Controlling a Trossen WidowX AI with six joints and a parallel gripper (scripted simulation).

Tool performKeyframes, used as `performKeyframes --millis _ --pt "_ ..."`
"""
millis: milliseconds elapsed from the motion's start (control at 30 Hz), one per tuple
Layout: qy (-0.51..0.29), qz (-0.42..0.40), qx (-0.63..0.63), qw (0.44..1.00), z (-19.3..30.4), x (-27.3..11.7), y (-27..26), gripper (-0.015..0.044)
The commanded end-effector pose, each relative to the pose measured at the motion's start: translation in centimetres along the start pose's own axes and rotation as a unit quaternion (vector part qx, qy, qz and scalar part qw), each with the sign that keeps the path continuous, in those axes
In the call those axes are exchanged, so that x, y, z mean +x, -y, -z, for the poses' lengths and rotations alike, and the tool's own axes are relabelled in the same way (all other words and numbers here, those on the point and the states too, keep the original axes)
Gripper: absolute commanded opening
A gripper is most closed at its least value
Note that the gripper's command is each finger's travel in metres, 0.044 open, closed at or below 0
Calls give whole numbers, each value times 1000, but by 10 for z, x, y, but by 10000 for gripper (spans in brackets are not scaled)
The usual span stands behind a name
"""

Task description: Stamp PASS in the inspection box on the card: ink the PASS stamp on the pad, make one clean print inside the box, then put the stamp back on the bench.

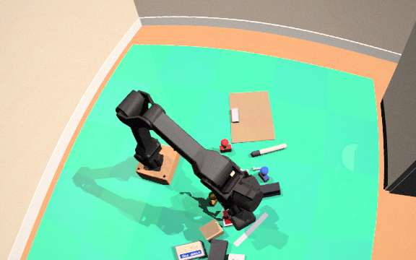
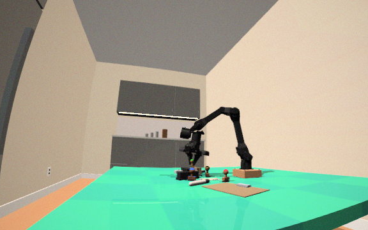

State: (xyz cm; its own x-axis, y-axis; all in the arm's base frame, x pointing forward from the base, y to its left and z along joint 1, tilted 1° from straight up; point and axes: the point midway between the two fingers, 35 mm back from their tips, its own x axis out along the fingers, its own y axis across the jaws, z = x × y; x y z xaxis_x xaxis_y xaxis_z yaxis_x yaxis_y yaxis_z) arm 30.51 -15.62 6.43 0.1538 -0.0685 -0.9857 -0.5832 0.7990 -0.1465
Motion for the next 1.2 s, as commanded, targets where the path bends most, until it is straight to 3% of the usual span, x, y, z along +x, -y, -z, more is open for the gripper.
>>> performKeyframes --millis 0,533,1167 --pt "2 7 0 1000 -2 -10 5 0" --pt "1 6 8 1000 -4 -26 4 0" --pt "-32 -7 240 970 -39 -28 -40 0"
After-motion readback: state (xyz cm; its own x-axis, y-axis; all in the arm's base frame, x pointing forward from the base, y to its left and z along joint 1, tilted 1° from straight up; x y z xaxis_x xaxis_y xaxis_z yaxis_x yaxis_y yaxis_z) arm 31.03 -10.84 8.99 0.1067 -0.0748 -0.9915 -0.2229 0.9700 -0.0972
